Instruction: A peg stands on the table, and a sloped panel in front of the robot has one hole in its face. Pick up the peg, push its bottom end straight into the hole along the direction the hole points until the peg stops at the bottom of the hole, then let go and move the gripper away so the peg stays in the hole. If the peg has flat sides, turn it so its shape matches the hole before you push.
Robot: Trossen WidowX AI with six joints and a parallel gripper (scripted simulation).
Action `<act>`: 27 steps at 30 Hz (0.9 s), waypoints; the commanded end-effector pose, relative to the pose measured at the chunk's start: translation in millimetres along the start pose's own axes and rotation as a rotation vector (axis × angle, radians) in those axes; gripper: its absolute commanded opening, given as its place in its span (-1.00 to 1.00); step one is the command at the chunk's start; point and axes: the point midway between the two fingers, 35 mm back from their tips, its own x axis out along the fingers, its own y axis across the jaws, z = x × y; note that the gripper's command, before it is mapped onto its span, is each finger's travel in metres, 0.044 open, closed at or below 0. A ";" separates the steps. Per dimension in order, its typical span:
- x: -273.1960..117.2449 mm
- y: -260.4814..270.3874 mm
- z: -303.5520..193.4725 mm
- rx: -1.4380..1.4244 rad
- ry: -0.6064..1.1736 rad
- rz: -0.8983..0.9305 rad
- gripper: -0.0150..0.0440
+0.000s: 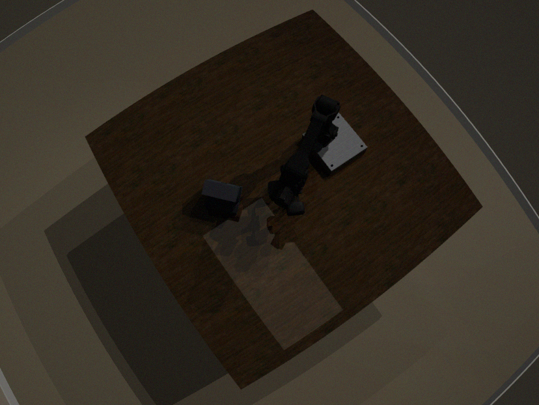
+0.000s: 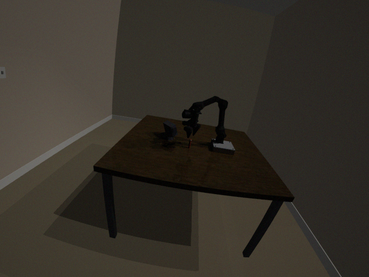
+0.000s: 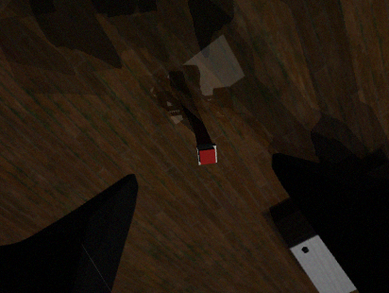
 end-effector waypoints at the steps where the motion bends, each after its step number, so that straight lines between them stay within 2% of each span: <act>1: 2.4 -4.1 -2.3 0.012 0.016 -0.011 1.00; 27: 42.2 -3.3 -1.8 0.012 0.016 -0.011 1.00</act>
